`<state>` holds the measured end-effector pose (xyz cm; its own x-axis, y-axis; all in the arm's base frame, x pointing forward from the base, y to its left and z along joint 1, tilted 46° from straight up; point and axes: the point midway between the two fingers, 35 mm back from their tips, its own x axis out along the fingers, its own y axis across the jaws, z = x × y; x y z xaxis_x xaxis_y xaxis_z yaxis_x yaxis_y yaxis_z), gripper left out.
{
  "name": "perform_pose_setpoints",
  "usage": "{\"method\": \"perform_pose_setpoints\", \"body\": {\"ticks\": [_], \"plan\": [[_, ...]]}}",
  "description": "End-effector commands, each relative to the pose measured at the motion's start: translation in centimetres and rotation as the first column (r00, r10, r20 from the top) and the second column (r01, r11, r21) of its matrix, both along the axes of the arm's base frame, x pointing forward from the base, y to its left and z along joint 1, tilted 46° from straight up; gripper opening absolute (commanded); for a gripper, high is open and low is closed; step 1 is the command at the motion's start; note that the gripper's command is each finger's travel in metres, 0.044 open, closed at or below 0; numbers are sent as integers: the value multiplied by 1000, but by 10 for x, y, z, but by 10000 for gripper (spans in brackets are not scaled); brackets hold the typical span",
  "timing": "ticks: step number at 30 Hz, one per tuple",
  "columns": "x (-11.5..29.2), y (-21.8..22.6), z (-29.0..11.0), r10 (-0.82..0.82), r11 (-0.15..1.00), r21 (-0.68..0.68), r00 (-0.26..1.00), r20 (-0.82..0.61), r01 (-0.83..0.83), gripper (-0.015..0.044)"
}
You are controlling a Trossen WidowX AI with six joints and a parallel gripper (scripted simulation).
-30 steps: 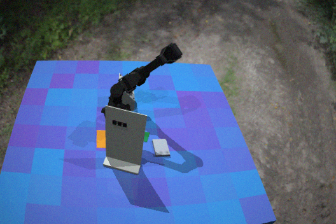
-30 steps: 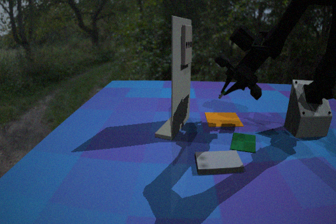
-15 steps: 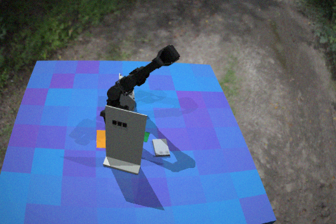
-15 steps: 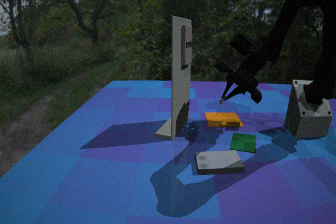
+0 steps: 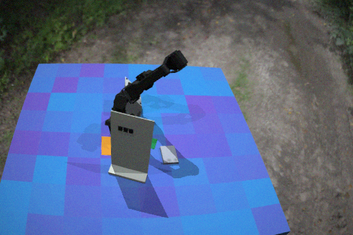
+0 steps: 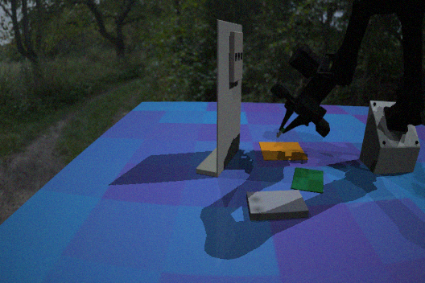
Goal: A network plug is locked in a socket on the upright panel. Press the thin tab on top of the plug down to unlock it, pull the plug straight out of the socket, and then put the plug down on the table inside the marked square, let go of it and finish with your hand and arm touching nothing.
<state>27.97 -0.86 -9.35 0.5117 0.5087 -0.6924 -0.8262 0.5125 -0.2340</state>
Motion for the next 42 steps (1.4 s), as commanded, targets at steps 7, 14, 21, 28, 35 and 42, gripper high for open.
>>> {"method": "perform_pose_setpoints", "body": {"ticks": [7,14,21,28,35,42], "plan": [[-3,9,-10,-5,1000,5,1000,-13,5,0],[-4,15,-15,-6,1000,6,1000,-13,6,0],[-5,21,-20,-6,1000,7,1000,-12,6,0],[-7,26,-24,-7,1000,9,1000,-12,7,0],[-5,28,-24,-6,1000,9,1000,-12,6,0],[-4,31,-24,-6,1000,9,1000,-12,6,0]]}}
